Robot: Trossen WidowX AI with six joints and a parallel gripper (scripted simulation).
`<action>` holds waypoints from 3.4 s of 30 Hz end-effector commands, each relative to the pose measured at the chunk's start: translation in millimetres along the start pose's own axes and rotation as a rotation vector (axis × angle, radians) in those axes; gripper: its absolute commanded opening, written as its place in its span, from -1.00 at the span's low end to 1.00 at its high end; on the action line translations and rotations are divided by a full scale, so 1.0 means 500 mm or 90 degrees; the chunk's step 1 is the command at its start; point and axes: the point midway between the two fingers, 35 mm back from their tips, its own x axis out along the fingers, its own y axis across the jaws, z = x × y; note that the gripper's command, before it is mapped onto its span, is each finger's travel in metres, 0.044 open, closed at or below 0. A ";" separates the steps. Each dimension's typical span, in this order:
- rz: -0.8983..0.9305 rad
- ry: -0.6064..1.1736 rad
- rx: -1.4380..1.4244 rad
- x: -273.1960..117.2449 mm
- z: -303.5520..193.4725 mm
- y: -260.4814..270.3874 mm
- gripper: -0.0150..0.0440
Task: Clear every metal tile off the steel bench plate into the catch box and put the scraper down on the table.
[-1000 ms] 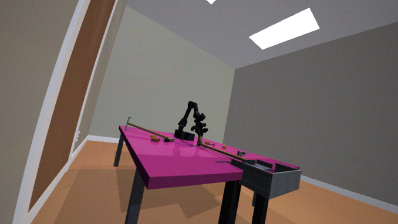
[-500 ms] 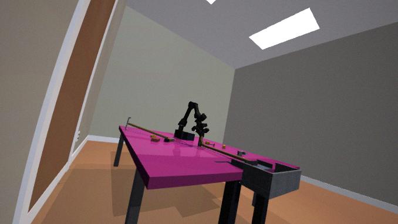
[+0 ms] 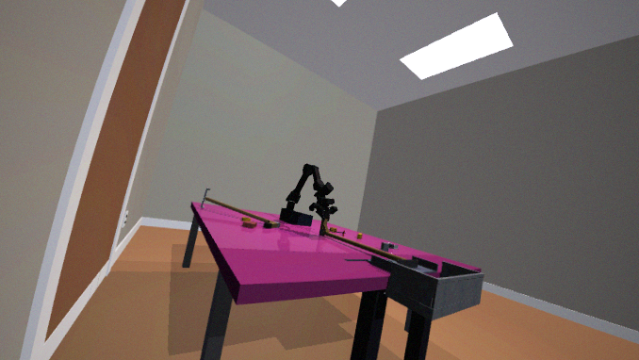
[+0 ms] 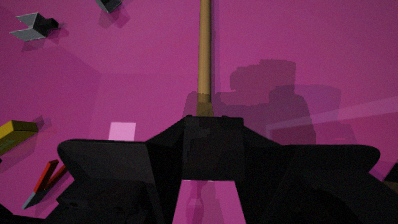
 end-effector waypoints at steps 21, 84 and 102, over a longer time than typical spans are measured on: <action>-0.003 -0.012 0.002 0.031 0.057 0.001 -0.49; -0.001 -0.009 0.001 0.010 0.041 0.002 -0.49; -0.001 -0.009 0.001 -0.017 0.016 0.003 -0.49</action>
